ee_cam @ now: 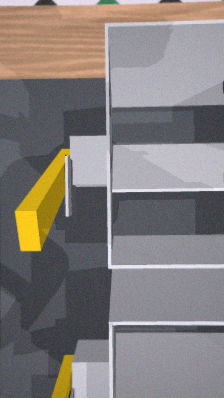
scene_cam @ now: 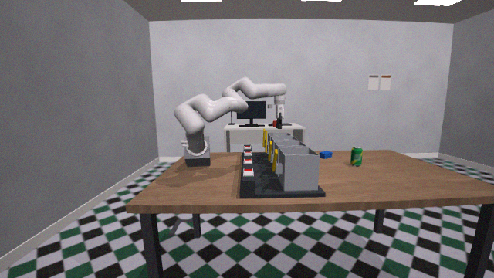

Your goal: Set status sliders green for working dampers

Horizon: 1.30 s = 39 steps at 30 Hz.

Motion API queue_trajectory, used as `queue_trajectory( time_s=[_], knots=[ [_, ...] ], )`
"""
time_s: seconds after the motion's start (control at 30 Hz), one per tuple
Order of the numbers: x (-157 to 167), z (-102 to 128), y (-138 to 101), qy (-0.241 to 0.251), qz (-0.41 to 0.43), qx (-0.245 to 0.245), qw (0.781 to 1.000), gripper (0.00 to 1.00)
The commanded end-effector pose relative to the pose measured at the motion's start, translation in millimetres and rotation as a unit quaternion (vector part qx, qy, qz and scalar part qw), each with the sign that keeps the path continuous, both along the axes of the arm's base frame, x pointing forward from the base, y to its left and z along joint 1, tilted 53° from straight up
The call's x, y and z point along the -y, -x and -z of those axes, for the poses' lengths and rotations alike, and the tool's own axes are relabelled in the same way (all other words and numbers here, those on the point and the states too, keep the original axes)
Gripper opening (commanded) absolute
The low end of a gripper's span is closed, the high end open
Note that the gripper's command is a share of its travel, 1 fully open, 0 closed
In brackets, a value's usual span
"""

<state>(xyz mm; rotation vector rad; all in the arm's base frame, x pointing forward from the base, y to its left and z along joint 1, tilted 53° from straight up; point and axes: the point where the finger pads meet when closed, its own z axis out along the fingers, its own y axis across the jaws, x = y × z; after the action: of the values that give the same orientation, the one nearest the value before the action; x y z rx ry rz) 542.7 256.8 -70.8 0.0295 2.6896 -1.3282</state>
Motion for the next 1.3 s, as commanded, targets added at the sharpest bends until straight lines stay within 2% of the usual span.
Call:
queue_trajectory(
  time_s=[0.0,0.87,0.9,1.27],
  knots=[
    [-2.0,-1.6,-0.5,-0.002,-0.001,0.001,1.0,0.39],
    [-2.0,-1.6,-0.5,-0.002,-0.001,0.001,1.0,0.39],
    [-2.0,-1.6,-0.5,-0.002,-0.001,0.001,1.0,0.0],
    [-2.0,-1.6,-0.5,-0.002,-0.001,0.001,1.0,0.0]
  ],
)
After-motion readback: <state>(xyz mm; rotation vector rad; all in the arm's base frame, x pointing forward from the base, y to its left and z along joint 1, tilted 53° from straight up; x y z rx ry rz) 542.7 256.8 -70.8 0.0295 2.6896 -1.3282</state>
